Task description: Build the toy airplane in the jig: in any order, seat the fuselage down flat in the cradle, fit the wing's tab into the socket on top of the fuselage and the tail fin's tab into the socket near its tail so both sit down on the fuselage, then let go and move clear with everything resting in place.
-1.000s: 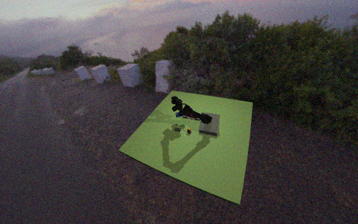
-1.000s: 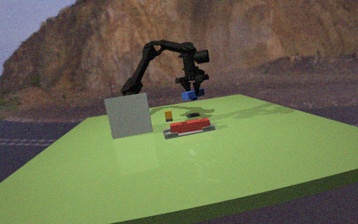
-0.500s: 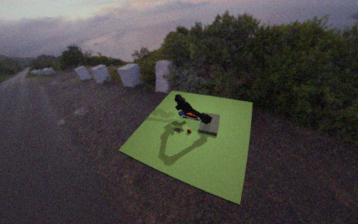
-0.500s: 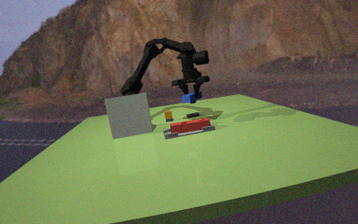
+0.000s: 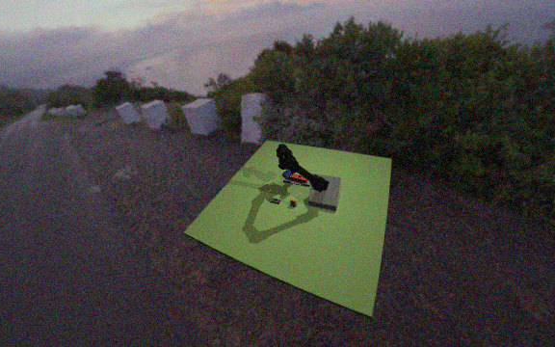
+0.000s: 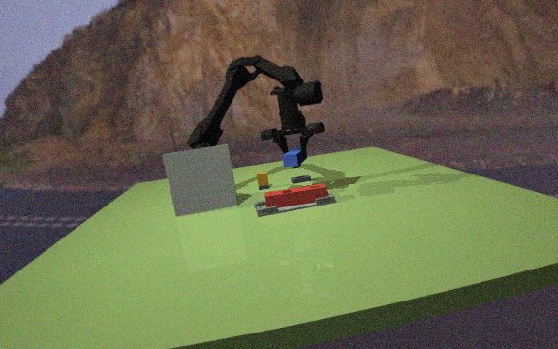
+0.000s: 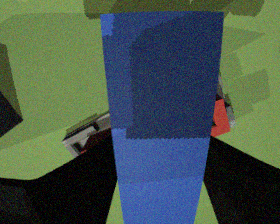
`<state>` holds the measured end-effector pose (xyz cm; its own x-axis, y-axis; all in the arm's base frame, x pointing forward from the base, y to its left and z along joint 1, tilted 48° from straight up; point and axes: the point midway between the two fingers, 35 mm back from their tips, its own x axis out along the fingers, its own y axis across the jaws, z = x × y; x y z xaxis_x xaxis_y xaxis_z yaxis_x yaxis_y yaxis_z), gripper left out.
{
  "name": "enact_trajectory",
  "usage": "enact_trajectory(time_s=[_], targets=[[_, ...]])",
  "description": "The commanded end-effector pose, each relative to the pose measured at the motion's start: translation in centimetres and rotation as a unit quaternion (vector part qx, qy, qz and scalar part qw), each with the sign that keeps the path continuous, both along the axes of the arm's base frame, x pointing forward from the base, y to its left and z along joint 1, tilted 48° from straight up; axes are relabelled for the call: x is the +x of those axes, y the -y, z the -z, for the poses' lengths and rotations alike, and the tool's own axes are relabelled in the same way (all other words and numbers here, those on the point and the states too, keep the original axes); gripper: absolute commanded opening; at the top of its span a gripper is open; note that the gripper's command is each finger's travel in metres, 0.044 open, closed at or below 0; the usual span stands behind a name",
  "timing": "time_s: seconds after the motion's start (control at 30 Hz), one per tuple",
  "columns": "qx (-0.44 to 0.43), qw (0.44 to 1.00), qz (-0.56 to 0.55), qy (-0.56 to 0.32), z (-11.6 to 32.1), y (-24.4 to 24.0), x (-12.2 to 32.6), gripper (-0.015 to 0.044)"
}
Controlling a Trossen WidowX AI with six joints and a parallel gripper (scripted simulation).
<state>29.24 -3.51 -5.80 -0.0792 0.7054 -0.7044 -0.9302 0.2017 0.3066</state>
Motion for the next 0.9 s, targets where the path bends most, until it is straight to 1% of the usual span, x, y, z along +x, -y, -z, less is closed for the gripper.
enact_trajectory(time_s=[0.0,0.67,0.87], targets=[[0.004,1.0,-0.023,0.017,1.1,0.5,-0.9,0.0],[0.029,0.982,-0.135,0.13,5.3,2.5,-4.6,0.0],[0.029,0.982,-0.135,0.13,5.3,2.5,-4.6,0.0157]])
